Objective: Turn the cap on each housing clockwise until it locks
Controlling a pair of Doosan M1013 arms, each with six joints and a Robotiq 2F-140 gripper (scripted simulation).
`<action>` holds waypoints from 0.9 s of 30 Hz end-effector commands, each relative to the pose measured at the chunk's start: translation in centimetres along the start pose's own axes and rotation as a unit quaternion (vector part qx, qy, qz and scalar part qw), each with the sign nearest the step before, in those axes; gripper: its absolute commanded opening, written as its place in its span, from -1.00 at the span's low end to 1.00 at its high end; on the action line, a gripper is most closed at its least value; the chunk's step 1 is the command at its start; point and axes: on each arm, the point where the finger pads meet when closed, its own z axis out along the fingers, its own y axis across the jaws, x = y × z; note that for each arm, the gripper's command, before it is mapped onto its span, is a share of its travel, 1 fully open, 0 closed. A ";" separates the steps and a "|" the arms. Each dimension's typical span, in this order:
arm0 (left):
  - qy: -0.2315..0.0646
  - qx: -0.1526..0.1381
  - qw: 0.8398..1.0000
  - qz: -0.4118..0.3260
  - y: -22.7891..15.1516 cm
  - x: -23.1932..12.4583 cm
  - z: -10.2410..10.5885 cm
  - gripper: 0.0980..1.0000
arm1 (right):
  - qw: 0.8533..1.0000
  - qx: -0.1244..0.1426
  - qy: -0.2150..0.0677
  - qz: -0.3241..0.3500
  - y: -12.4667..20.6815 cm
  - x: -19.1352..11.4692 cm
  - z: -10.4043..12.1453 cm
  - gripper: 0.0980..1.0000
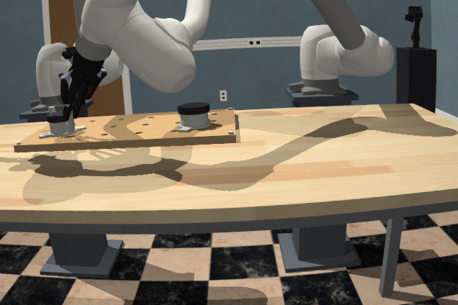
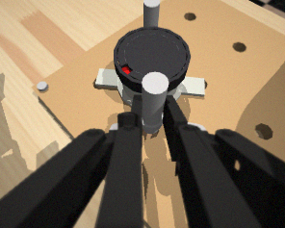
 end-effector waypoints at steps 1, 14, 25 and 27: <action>0.000 0.000 1.000 0.001 0.0 -0.2 0.1 -1.00 | 1.000 0.000 0.001 0.000 0.0 0.0 -0.1 1.00; -0.001 0.000 1.000 0.002 0.0 -0.6 0.6 -1.00 | 1.000 0.000 0.001 0.000 0.0 0.0 -0.1 1.00; -0.001 0.000 1.000 0.002 0.0 -0.5 0.5 -1.00 | 1.000 0.000 0.001 0.000 0.0 0.0 -0.1 1.00; -0.001 0.000 1.000 0.002 0.0 -0.5 0.5 -1.00 | 1.000 0.000 0.001 0.000 0.0 0.0 -0.1 1.00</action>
